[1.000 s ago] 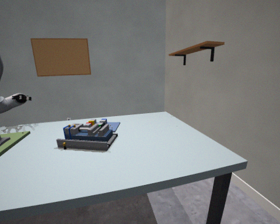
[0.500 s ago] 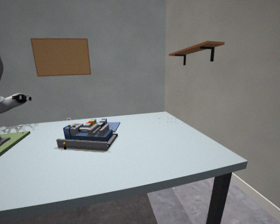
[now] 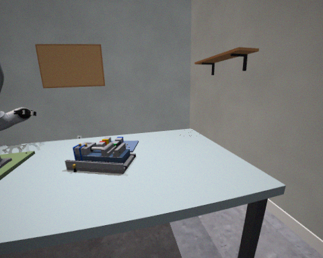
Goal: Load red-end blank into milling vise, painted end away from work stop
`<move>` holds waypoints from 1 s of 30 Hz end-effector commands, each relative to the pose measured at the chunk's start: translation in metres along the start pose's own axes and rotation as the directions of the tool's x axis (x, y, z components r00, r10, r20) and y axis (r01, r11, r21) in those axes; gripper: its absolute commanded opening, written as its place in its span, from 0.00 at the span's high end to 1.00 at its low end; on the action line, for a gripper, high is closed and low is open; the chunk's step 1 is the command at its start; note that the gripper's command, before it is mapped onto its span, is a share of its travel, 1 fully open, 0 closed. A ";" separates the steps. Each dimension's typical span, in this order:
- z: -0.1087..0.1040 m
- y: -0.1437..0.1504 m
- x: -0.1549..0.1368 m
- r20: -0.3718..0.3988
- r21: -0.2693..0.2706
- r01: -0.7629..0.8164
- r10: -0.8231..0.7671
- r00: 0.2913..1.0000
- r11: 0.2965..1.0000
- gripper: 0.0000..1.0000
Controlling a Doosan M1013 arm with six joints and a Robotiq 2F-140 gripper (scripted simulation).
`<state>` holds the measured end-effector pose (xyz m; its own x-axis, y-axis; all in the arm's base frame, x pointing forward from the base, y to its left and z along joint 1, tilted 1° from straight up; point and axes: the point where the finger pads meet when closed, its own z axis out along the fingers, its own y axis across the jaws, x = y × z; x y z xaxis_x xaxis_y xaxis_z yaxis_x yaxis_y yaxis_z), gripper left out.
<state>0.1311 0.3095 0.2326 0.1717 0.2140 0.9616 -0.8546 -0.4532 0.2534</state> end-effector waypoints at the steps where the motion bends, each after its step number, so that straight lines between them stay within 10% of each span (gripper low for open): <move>1: 0.000 0.000 0.000 0.000 0.000 0.000 0.000 1.000 1.000 0.75; 10: 0.000 0.000 0.000 0.000 0.000 0.000 0.000 1.000 1.000 0.75; 11: 0.000 0.000 0.000 0.000 0.000 0.000 0.000 1.000 1.000 0.00; 30: 0.006 -0.005 0.001 0.039 -0.014 -0.020 0.020 0.999 1.000 0.00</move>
<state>0.1326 0.3089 0.2329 0.1722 0.2044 0.9636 -0.8570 -0.4513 0.2489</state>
